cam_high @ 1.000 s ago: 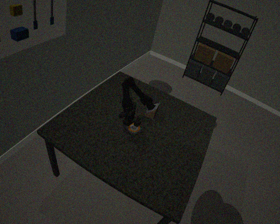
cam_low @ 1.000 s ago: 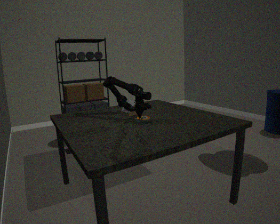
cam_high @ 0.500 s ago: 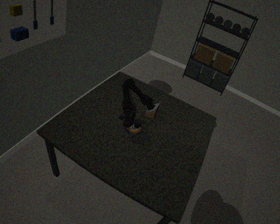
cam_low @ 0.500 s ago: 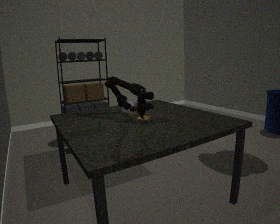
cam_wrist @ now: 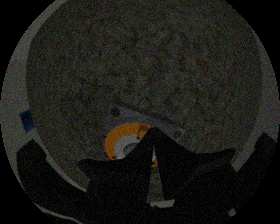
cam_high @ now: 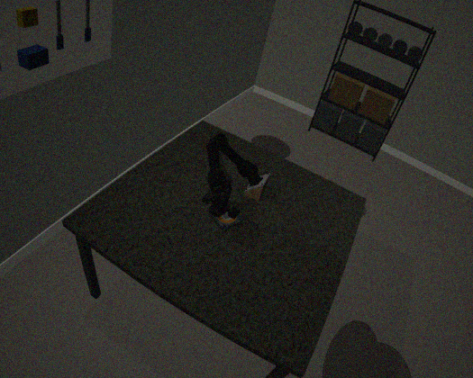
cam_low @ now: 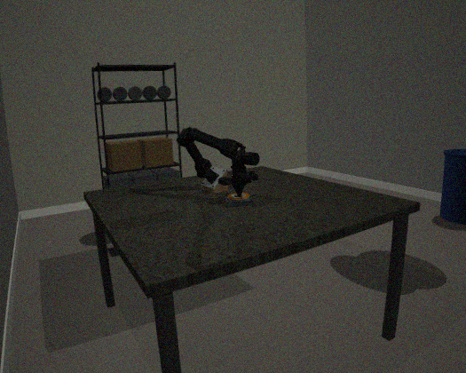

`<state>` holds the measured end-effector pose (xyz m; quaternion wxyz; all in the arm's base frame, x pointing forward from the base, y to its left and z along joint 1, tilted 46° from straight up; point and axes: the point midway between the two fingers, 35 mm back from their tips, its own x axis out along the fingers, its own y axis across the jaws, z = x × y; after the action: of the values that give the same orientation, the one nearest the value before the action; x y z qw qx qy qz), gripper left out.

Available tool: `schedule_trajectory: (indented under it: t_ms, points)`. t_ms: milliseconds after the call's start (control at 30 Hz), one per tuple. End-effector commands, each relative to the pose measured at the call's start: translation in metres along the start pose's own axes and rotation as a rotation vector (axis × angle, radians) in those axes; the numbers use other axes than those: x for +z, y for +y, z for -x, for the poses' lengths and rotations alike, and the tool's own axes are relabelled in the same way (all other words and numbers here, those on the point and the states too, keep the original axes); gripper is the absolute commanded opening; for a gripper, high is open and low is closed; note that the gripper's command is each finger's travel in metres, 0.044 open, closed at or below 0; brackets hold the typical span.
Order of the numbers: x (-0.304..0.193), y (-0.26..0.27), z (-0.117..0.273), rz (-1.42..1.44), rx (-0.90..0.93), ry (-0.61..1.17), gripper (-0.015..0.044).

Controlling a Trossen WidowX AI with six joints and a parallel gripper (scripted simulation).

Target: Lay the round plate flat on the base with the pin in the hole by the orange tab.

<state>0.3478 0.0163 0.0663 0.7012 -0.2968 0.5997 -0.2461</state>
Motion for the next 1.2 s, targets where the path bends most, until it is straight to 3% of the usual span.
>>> schedule_trajectory:
  t_ms: [0, 1167]
  points:
    - [0.000, 0.007, -0.003, 0.006, 0.003, 0.011, 0.0000]
    - [0.002, 0.038, 0.000, 0.005, 0.004, 0.011, 0.0000]
